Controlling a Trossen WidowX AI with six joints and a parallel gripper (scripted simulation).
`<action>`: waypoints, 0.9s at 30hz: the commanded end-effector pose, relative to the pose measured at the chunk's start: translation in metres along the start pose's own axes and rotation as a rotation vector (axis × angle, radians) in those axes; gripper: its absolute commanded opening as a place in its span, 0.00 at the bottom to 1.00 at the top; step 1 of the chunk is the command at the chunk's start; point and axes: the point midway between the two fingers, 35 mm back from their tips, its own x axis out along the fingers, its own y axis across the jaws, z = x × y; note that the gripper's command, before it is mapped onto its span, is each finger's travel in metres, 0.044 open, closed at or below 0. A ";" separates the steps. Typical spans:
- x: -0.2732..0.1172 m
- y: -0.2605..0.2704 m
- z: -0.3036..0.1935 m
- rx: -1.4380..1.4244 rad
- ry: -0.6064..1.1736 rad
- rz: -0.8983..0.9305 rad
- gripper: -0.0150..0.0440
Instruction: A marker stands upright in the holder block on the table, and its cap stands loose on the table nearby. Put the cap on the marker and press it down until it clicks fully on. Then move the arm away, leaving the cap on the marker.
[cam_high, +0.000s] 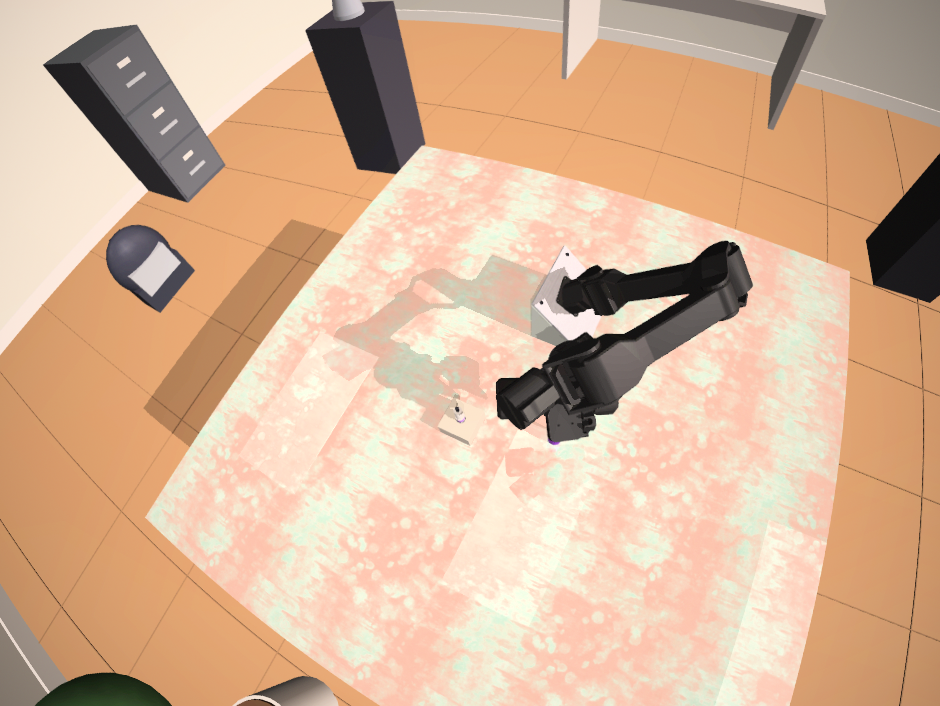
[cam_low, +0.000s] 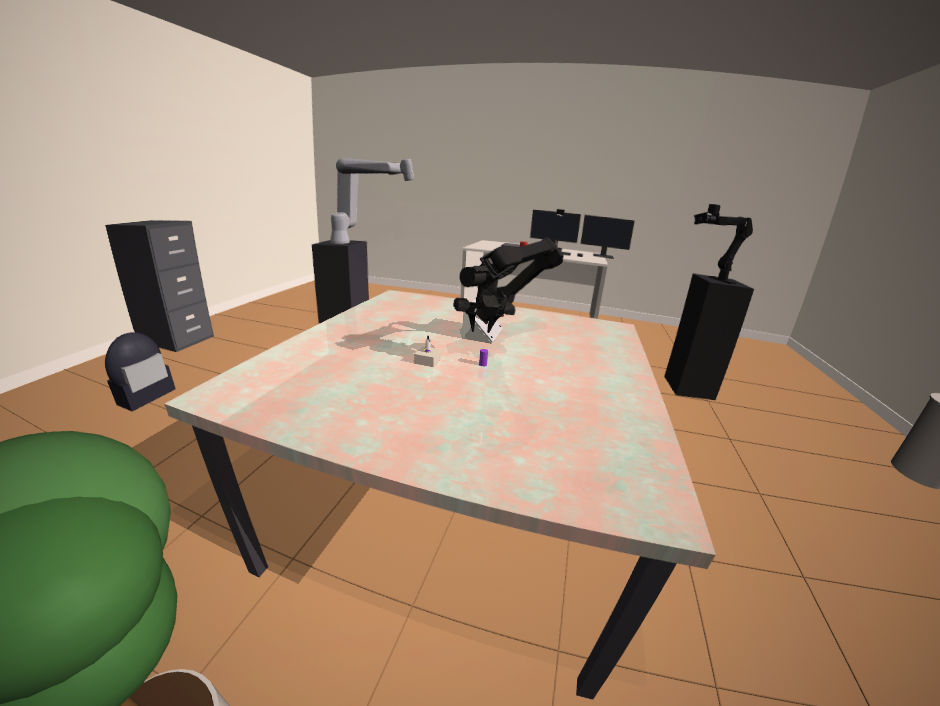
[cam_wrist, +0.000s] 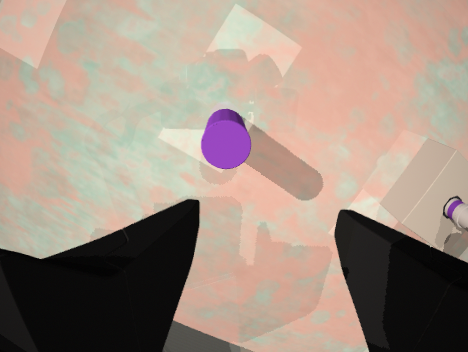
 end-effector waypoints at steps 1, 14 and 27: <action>-0.006 0.013 0.010 -0.118 -0.017 0.078 0.65; 0.030 0.015 0.010 -0.119 -0.018 0.078 0.65; 0.054 0.016 0.011 -0.119 -0.018 0.078 0.65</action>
